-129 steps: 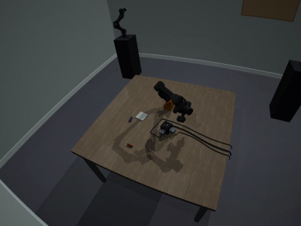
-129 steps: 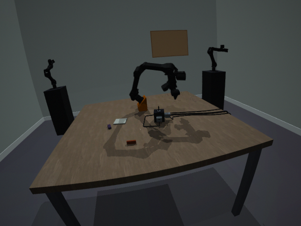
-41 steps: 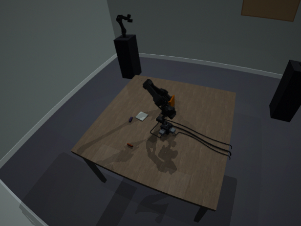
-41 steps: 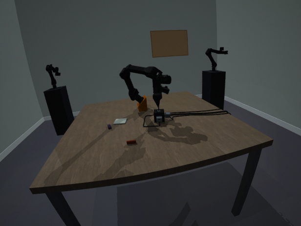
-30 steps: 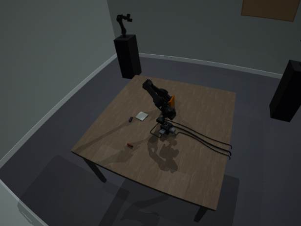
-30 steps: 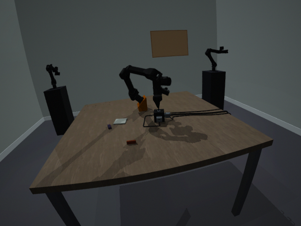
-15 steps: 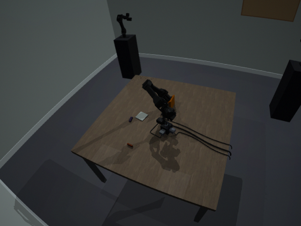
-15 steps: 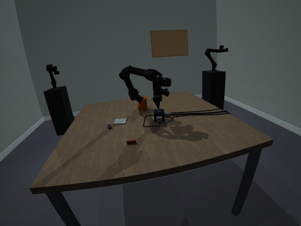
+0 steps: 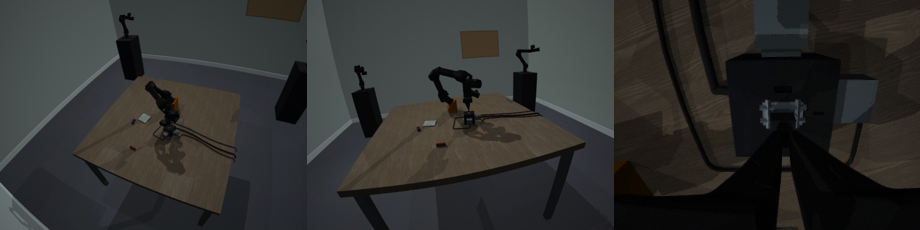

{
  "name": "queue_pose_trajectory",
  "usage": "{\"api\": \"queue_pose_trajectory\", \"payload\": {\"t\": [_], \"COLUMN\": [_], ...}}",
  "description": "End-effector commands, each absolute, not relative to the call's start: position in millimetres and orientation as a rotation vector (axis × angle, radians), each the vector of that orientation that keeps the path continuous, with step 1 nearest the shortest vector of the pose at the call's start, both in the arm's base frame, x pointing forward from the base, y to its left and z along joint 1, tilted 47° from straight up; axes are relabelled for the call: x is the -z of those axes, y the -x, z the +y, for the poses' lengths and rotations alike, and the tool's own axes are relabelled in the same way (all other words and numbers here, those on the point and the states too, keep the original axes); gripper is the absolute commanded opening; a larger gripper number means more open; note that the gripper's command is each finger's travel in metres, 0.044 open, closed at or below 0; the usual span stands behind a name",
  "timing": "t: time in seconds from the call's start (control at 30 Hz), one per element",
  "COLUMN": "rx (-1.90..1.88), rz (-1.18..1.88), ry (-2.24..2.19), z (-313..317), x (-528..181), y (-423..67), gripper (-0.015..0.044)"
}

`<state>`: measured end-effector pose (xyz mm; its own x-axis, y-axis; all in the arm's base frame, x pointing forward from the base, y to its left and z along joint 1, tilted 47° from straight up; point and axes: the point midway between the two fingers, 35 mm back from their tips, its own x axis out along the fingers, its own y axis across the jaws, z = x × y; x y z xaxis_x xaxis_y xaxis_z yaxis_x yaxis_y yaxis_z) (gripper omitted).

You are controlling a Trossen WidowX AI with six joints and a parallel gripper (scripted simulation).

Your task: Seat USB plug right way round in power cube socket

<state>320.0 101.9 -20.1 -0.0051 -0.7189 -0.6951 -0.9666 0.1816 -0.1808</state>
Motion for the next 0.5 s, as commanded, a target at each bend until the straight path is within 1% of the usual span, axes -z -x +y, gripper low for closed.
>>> {"api": "queue_pose_trajectory", "payload": {"t": [0.0,0.47], "rx": [-0.463,-0.464], "rz": [1.780,1.780], "ry": [1.594,1.594], "z": [102.1,103.6], "x": [19.9,18.6], "y": [-320.0,-320.0], "gripper": [0.0000,0.0000]}}
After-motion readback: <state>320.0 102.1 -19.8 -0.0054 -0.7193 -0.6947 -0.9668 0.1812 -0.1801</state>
